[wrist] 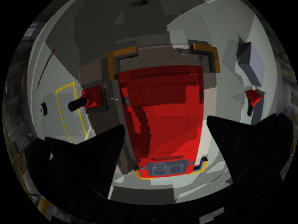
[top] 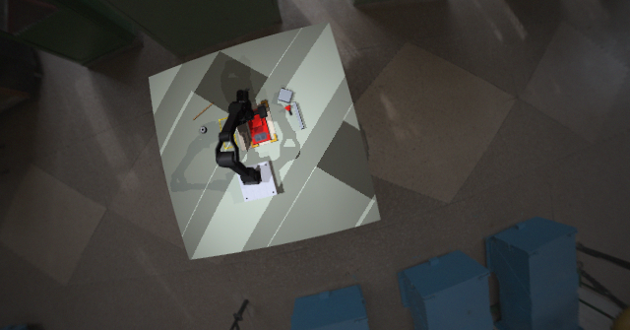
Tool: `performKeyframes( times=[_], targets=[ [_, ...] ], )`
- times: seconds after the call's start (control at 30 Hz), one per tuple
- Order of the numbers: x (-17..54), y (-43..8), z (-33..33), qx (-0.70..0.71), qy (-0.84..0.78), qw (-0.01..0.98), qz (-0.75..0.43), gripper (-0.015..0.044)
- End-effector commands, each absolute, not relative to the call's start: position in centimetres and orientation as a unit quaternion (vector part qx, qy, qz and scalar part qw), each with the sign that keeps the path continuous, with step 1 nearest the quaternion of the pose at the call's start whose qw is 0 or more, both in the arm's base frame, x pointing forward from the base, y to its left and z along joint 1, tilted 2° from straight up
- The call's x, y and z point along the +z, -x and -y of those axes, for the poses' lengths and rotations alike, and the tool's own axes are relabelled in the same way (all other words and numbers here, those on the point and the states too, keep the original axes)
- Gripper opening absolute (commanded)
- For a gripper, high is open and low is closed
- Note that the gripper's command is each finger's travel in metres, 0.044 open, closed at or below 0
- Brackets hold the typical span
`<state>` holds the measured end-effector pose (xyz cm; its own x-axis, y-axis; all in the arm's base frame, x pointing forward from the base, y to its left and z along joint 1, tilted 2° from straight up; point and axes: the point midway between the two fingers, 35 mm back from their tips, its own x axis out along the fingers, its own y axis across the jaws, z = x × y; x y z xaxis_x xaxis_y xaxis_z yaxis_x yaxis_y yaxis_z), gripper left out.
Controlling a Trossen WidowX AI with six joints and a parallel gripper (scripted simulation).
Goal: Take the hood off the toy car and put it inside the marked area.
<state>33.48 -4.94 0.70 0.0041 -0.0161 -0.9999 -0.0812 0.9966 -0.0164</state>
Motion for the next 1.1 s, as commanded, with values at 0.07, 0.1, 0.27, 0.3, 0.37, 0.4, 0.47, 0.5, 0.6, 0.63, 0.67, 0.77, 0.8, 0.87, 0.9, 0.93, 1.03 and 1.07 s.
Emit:
performKeyframes(
  times=[0.07, 0.1, 0.27, 0.3, 0.37, 0.4, 0.47, 0.5, 0.6, 0.63, 0.67, 0.77, 0.8, 0.87, 0.9, 0.93, 1.03, 1.07],
  targets=[
    [0.3, -33.4, 5.0, 0.022, 0.035, 0.706, -0.707, 0.0440],
    [0.2, -33.4, 5.0, 0.022, 0.035, 0.706, -0.707, 0.0440],
    [0.0, -33.4, 5.0, 0.022, 0.035, 0.706, -0.707, 0.0440],
    [-0.1, -33.4, 5.0, 0.022, 0.035, 0.706, -0.707, 0.0440],
    [-0.2, -33.4, 5.0, 0.022, 0.035, 0.706, -0.707, 0.0440],
    [-0.2, -33.4, 5.0, 0.022, 0.035, 0.706, -0.707, 0.0440],
    [-0.3, -33.4, 5.0, 0.022, 0.035, 0.706, -0.707, 0.0440],
    [-0.4, -33.4, 5.0, 0.022, 0.035, 0.706, -0.707, 0.0440],
    [-0.5, -33.4, 5.0, 0.022, 0.035, 0.706, -0.707, 0.0440],
    [-0.6, -33.4, 5.0, 0.022, 0.035, 0.706, -0.707, 0.0440],
    [-0.6, -33.4, 5.0, 0.022, 0.035, 0.706, -0.707, 0.0440],
    [-0.8, -33.4, 5.0, 0.022, 0.035, 0.706, -0.707, 0.0440],
    [-0.8, -33.4, 5.0, 0.022, 0.035, 0.706, -0.707, 0.0440],
    [-0.9, -33.4, 5.0, 0.022, 0.035, 0.706, -0.707, 0.0440],
    [-1.0, -33.4, 5.0, 0.022, 0.035, 0.706, -0.707, 0.0440],
    [-1.0, -33.4, 5.0, 0.022, 0.035, 0.706, -0.707, 0.0440],
    [-1.2, -33.4, 5.0, 0.022, 0.035, 0.706, -0.707, 0.0440],
    [-1.2, -33.4, 5.0, 0.022, 0.035, 0.706, -0.707, 0.0440]
  ],
)
